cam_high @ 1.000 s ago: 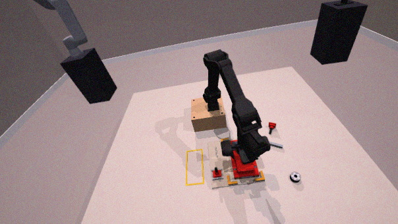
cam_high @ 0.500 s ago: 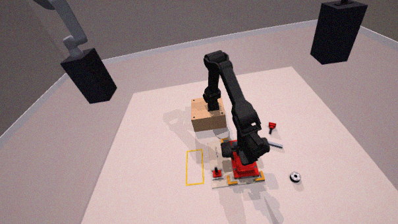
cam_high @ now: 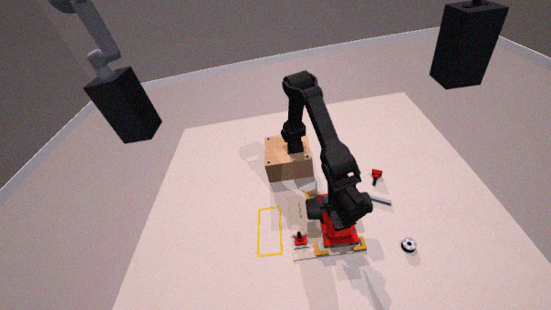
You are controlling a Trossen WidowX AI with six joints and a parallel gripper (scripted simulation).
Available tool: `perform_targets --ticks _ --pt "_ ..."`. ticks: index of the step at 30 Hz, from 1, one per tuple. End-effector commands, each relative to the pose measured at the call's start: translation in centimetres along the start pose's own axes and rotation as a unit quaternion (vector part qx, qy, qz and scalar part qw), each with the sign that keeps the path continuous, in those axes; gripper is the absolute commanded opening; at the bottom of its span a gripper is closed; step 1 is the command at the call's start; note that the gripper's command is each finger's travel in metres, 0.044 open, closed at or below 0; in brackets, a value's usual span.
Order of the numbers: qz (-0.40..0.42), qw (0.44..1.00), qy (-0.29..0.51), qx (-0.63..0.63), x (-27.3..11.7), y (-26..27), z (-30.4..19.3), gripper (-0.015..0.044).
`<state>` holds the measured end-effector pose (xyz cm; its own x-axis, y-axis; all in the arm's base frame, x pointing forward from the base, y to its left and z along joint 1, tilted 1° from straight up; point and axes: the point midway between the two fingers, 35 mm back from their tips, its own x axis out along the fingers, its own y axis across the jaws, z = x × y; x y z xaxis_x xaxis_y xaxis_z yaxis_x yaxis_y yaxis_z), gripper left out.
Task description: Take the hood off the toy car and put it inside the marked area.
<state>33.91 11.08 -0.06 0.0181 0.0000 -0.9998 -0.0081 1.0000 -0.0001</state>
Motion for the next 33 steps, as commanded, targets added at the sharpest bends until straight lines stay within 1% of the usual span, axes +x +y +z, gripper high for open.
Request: perform_targets --ticks 1,33 --pt "0.002 1.000 0.003 -0.003 0.3 0.0 -0.1 0.0440" --pt "0.002 1.000 0.003 -0.003 1.9 0.0 -0.2 0.0440"
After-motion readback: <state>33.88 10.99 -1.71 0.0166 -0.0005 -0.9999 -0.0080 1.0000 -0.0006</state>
